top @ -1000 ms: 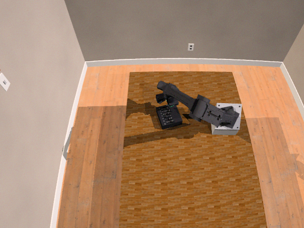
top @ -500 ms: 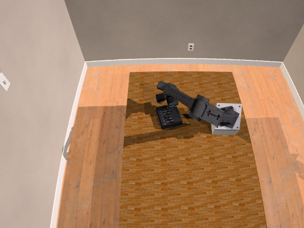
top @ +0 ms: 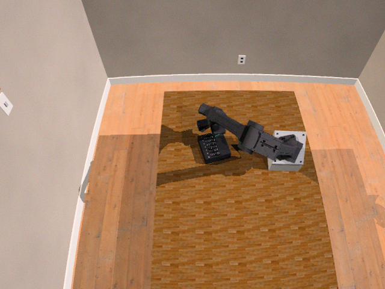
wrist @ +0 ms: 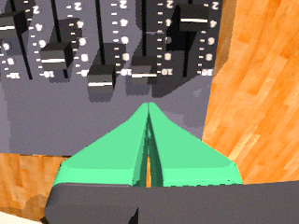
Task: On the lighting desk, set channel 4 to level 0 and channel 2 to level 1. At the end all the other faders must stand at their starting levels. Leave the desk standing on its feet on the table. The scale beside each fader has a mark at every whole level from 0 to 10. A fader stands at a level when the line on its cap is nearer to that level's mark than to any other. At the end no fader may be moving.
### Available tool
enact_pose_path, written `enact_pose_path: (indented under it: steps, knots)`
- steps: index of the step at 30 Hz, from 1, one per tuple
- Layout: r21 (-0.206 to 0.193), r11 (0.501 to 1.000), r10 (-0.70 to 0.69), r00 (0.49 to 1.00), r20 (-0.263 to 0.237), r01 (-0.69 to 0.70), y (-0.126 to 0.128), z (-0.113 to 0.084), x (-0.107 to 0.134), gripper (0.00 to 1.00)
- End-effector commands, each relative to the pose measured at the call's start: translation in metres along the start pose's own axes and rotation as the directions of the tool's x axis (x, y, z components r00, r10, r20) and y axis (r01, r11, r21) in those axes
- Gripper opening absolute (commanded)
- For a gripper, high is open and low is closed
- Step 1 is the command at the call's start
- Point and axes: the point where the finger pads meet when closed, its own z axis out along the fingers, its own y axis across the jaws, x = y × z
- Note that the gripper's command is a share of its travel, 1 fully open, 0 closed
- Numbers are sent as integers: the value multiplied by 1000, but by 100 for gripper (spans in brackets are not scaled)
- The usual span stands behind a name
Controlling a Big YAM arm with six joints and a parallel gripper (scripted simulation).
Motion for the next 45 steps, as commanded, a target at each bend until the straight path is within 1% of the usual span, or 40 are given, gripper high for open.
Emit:
enact_pose_path:
  steps: [1,22,40,45]
  knots:
    - [-6,1000,-3,1000,-6,3,2,8,1,0]
    - [-6,1000,-2,1000,-6,2,2,8,0,0]
    - [8,1000,-17,1000,8,17,-6,1,-18,0]
    - [5,1000,-13,1000,5,13,-5,1,-19,0]
